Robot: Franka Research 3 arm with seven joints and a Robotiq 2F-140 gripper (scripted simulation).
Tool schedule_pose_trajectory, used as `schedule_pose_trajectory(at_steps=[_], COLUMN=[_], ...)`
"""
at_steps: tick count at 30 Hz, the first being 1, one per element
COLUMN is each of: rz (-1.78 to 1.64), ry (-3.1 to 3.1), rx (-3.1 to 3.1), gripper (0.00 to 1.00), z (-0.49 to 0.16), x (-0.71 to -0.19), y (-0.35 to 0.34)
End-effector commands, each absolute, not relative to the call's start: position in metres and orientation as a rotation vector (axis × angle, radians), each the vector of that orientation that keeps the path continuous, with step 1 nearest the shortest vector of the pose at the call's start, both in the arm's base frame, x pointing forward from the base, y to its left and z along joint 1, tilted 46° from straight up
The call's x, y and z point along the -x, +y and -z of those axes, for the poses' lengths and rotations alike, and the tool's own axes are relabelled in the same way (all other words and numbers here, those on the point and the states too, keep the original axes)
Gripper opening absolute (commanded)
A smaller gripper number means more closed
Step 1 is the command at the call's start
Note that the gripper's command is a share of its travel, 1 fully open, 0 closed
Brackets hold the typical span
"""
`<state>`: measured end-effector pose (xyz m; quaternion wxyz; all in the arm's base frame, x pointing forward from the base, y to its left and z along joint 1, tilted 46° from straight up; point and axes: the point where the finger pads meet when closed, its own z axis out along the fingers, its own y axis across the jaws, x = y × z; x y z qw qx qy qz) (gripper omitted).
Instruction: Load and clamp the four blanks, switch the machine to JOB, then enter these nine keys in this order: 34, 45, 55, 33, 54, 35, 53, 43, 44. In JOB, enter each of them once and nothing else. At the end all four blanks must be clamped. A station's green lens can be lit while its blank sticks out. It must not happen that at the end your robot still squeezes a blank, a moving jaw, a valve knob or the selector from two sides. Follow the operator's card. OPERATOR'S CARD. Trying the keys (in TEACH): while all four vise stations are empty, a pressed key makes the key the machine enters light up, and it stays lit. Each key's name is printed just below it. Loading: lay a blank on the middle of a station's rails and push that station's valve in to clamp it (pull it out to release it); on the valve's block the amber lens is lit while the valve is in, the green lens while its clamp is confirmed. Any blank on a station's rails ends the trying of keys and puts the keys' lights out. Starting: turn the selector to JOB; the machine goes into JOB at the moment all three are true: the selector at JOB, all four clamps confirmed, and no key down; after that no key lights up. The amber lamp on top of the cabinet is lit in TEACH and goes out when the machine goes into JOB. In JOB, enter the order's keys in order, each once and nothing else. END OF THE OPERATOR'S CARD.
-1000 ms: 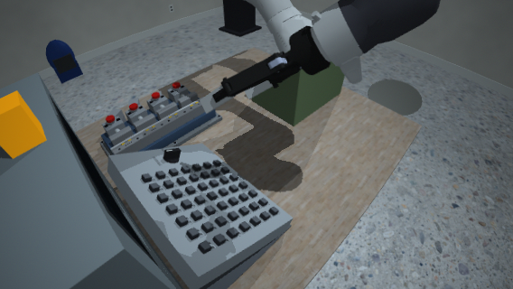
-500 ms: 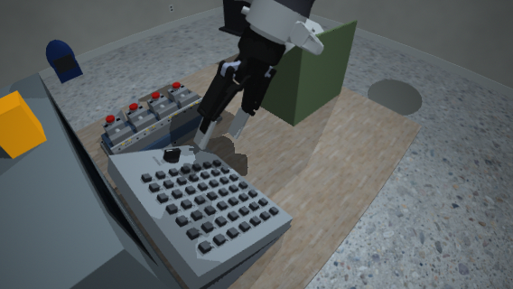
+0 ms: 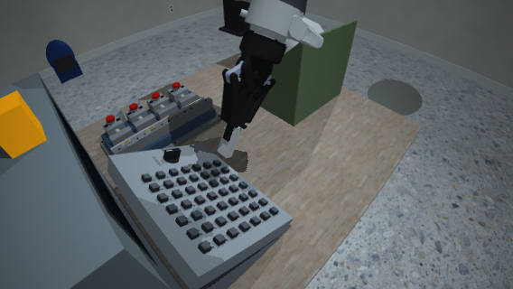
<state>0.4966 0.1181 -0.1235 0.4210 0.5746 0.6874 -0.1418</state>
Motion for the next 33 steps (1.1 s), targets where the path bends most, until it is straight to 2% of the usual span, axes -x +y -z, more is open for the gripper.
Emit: schedule_pose_trajectory(at_steps=[1, 14, 22, 33], rz=[0.317, 0.317, 0.317, 0.317], ry=[1.705, 1.705, 1.705, 1.705], rx=[-1.472, -1.472, -1.472, -1.472], gripper=[0.00, 0.00, 0.00, 0.00], z=[0.126, 0.127, 0.161, 0.170], x=[-0.497, -0.498, -0.521, -0.527], y=[0.121, 0.120, 0.084, 0.074])
